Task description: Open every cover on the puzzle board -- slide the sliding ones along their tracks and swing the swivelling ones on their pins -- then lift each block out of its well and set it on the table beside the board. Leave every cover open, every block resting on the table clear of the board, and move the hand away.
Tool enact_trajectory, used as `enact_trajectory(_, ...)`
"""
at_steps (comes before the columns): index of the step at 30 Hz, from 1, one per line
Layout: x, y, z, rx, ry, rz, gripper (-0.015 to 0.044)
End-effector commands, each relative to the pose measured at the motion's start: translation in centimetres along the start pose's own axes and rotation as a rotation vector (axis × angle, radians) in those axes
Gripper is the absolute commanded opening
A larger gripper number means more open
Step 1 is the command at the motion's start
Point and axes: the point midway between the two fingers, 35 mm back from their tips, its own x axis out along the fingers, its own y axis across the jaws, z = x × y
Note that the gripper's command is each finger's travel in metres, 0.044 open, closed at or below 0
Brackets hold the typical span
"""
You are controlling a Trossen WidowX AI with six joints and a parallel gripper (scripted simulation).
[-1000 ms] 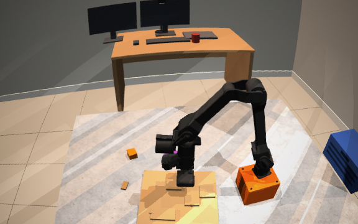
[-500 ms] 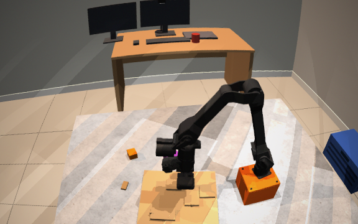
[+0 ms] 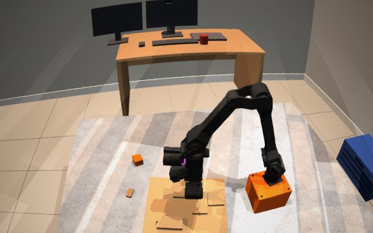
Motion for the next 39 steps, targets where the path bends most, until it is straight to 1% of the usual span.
enact_trajectory(1,0.2,0.0,0.2,0.002,0.004,0.003,0.0000)
enact_trajectory(39,0.0,0.0,4.0,0.002,0.000,0.003,0.0000)
